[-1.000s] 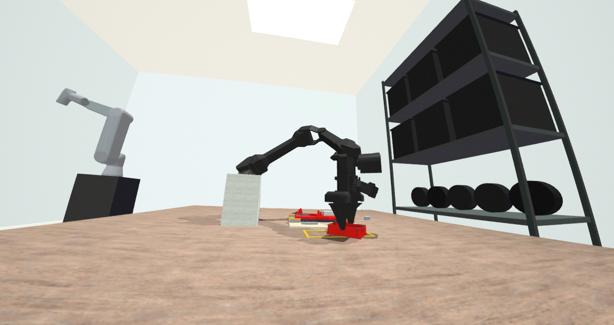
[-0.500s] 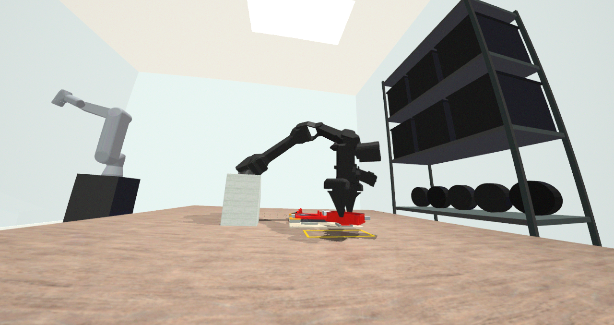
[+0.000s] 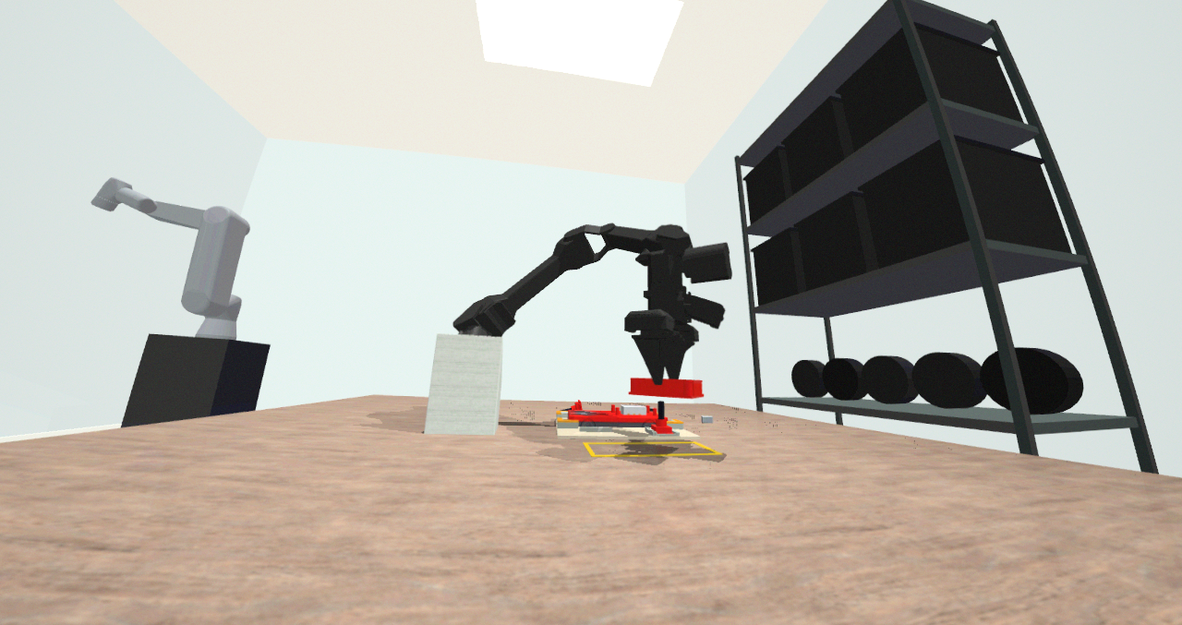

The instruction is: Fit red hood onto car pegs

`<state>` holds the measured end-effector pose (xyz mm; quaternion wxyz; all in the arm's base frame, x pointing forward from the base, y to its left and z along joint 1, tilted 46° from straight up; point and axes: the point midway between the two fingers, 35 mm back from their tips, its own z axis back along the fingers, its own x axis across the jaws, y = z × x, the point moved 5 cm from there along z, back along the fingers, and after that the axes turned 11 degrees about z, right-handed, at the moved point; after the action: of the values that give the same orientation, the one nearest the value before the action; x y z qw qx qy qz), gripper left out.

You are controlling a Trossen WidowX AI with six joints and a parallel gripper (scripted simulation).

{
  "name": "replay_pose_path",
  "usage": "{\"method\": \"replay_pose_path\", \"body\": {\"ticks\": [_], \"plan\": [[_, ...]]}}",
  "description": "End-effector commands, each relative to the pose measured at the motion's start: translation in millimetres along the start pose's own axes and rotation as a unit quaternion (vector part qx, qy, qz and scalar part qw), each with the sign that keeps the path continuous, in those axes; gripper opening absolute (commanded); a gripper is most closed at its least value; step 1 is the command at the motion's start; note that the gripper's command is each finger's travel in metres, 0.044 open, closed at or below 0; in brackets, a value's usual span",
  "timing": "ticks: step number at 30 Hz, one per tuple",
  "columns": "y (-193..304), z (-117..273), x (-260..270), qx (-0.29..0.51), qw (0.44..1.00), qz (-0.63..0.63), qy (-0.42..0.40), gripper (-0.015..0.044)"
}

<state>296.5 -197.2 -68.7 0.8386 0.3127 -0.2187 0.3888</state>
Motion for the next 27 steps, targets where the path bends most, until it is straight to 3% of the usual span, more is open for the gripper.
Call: {"method": "replay_pose_path", "body": {"ticks": [1,27], "plan": [[0.1,-1.3,0.0,0.001,1.000,-0.009,0.000,0.0000],[-0.7,-0.6,-0.4,-0.002,0.936,-0.353,0.001,0.0000]]}}
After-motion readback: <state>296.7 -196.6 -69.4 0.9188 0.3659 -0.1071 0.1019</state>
